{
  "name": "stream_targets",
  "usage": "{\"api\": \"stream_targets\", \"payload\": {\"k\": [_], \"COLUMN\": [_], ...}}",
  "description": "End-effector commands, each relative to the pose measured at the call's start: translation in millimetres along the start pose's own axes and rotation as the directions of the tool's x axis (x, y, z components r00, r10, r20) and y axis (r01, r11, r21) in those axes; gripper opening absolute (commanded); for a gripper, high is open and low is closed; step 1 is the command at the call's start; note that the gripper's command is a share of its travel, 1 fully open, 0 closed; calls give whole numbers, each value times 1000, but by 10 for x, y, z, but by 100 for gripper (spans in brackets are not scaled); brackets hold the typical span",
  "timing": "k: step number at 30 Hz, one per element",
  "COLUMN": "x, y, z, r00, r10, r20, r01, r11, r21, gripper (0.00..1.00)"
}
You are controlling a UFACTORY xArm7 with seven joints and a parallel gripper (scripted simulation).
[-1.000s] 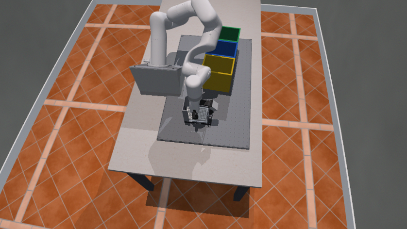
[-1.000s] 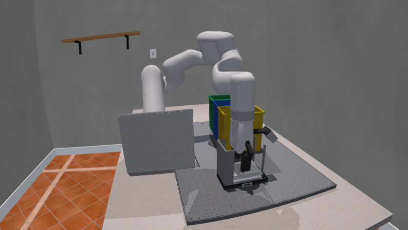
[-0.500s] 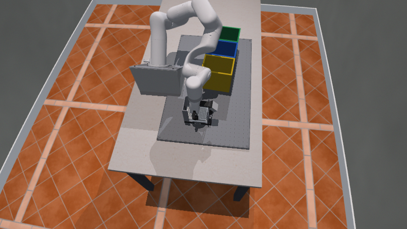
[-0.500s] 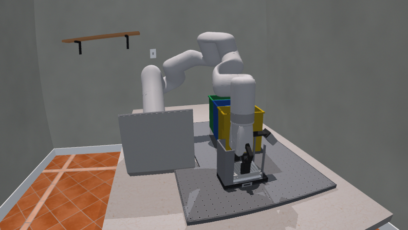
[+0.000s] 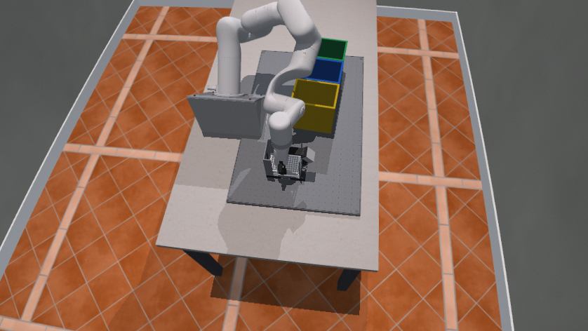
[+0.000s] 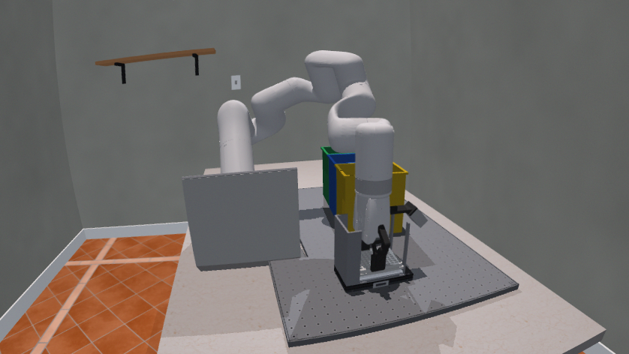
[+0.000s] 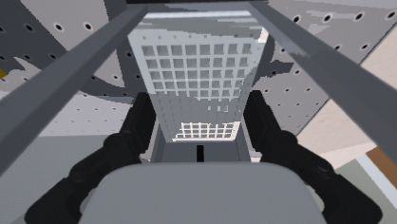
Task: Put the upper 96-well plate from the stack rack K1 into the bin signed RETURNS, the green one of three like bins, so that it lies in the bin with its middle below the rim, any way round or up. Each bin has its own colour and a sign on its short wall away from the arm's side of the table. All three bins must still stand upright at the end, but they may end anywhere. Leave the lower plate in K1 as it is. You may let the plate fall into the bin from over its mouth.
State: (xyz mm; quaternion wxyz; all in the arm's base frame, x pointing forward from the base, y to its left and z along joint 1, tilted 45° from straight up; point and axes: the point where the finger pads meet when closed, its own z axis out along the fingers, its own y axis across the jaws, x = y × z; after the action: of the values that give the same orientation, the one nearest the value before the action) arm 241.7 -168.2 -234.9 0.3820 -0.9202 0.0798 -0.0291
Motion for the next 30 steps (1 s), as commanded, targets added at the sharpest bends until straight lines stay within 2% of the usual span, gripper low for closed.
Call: {"api": "stream_targets", "payload": {"k": [1,19,20,30], "x": [5,5,5,5], "y": [12,13,13,12], "z": [-2,5,-1,-1], "r00": [1000,1000,1000,1000], "r10": [0,0,0,0], "r20": [-2,-2,-2,-2], "r01": [0,0,0,0], "r11": [1000,1000,1000,1000], "r21": [-4,-4,-4,-4], "gripper": [100,100,0,0]}}
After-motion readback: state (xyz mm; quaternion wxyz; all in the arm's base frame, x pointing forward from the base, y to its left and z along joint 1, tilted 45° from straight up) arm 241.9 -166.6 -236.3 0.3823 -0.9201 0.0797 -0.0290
